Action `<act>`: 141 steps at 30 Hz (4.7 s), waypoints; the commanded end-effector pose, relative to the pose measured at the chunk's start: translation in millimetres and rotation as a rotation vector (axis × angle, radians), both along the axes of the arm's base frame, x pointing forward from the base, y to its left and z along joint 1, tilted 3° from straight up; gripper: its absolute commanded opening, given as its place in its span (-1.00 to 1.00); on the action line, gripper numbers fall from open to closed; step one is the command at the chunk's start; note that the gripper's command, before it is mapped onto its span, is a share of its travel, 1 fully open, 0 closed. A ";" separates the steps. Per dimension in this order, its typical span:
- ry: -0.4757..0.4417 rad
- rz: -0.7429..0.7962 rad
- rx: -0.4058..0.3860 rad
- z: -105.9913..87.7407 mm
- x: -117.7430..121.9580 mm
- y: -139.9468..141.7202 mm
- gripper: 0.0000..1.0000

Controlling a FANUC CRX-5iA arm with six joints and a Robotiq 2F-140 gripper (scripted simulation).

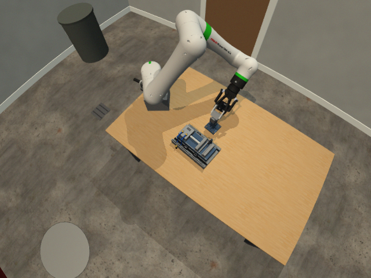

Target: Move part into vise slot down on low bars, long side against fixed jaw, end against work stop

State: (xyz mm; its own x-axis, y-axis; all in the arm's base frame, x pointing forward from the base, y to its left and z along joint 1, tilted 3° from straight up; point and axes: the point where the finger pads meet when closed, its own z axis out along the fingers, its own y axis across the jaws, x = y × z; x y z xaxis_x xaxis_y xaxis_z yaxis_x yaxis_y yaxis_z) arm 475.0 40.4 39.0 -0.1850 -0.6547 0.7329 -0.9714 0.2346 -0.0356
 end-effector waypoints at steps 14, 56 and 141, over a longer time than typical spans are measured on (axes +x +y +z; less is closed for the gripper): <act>0.000 0.000 0.000 -7.1 0.3 -0.3 -1.00; 0.000 0.000 0.000 -8.9 0.4 -0.4 -1.00; 0.000 0.000 0.000 -9.0 0.4 -0.4 0.02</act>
